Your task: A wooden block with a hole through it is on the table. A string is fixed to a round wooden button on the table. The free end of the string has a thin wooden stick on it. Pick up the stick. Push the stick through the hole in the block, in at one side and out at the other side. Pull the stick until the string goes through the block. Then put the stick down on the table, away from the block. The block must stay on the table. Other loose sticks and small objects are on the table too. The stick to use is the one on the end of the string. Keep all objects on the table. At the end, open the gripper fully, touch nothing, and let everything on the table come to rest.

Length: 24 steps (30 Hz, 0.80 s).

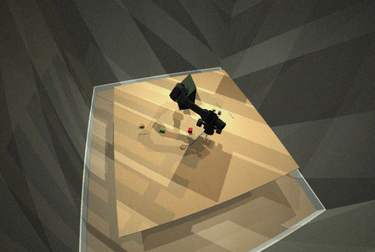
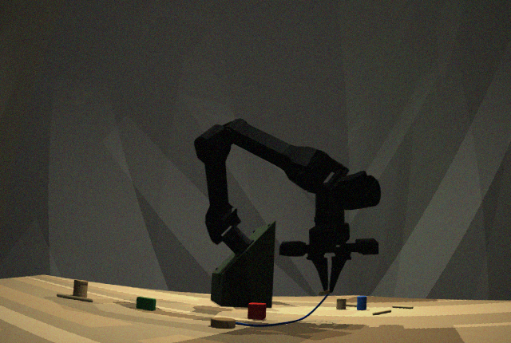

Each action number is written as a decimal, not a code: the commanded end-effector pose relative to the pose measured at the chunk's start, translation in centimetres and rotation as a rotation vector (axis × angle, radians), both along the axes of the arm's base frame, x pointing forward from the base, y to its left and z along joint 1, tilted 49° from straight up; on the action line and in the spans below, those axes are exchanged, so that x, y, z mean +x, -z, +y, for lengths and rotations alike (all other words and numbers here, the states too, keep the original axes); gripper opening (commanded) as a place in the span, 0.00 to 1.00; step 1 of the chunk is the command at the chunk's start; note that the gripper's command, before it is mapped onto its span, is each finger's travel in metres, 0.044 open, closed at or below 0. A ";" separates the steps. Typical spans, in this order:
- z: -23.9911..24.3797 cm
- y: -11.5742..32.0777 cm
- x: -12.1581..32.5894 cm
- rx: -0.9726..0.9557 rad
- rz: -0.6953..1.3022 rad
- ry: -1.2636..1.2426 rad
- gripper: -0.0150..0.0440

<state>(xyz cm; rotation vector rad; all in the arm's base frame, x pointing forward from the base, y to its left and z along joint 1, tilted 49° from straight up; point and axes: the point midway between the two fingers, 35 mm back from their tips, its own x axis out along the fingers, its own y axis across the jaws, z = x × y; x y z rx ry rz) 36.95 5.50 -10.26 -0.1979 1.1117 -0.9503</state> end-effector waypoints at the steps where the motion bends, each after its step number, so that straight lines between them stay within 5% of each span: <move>1: -0.1 -0.3 0.3 0.014 -0.113 0.100 0.25; 24: -1.1 -1.5 1.5 0.109 -0.736 0.667 0.25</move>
